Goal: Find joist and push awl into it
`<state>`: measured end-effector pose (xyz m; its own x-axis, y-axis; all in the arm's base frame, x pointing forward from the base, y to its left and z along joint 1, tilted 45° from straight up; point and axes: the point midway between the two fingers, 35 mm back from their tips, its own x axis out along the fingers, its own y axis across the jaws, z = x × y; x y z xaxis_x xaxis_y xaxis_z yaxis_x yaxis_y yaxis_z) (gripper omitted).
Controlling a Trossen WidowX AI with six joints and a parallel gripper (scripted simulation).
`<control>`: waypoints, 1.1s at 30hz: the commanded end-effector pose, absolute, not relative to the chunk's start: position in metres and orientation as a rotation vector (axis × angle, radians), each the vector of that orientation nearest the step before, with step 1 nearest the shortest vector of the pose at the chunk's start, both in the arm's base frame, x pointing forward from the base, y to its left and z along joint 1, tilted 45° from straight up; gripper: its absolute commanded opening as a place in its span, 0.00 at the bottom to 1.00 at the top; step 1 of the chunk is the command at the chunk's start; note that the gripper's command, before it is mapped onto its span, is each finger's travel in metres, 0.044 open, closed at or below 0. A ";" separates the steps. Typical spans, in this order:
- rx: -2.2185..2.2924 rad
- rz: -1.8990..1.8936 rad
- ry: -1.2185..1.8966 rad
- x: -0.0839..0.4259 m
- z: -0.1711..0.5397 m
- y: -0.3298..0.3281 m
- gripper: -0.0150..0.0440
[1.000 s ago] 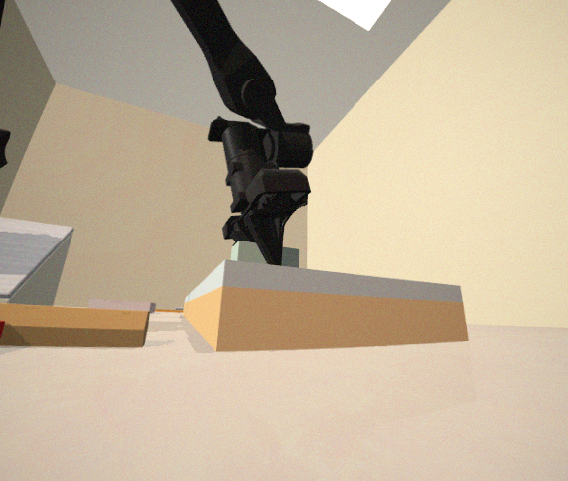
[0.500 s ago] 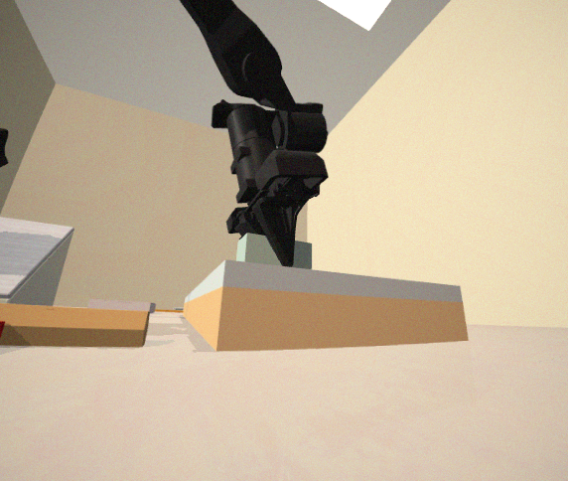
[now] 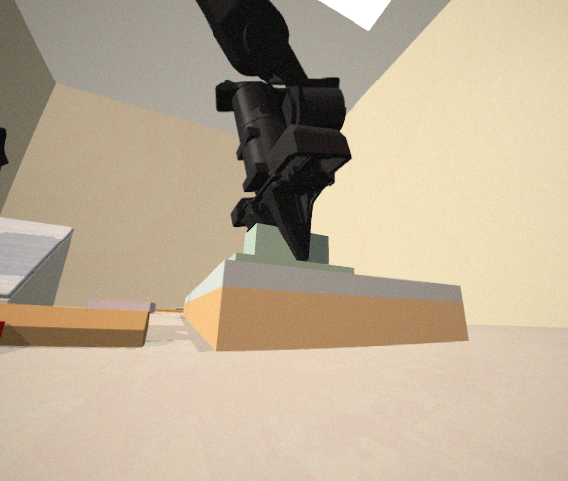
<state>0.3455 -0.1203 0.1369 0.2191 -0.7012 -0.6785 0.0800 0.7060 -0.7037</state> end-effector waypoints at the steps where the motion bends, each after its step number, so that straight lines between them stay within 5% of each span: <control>1: -0.606 -0.603 1.242 0.344 0.147 -0.131 0.25; 33: -0.605 -0.596 1.240 0.342 0.174 -0.151 0.25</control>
